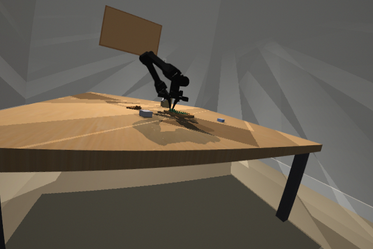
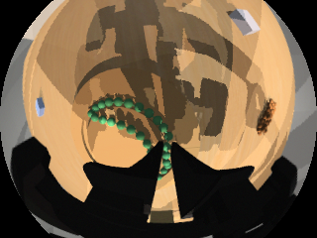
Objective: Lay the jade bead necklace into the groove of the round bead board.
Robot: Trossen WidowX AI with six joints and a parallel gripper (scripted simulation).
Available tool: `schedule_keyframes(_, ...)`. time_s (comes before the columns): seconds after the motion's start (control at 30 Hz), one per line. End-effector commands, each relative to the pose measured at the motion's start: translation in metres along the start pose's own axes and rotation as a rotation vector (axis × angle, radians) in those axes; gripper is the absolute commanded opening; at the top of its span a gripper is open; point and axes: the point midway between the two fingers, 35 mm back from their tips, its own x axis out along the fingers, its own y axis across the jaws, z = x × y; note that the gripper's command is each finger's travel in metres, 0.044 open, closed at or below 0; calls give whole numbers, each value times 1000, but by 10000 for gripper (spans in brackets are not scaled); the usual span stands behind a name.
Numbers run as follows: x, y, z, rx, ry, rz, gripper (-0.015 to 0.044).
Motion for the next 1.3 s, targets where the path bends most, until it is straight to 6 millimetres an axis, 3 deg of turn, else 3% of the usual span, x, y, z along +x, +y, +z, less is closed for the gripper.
schedule_keyframes(0.0,0,0,0,0,0,0,0)
schedule_keyframes(0.83,-6,-6,-1,-10,1,-7,0)
schedule_keyframes(1.13,2,-7,-1,-10,0,-7,0)
schedule_keyframes(1.27,-1,-6,0,0,0,-1,105)
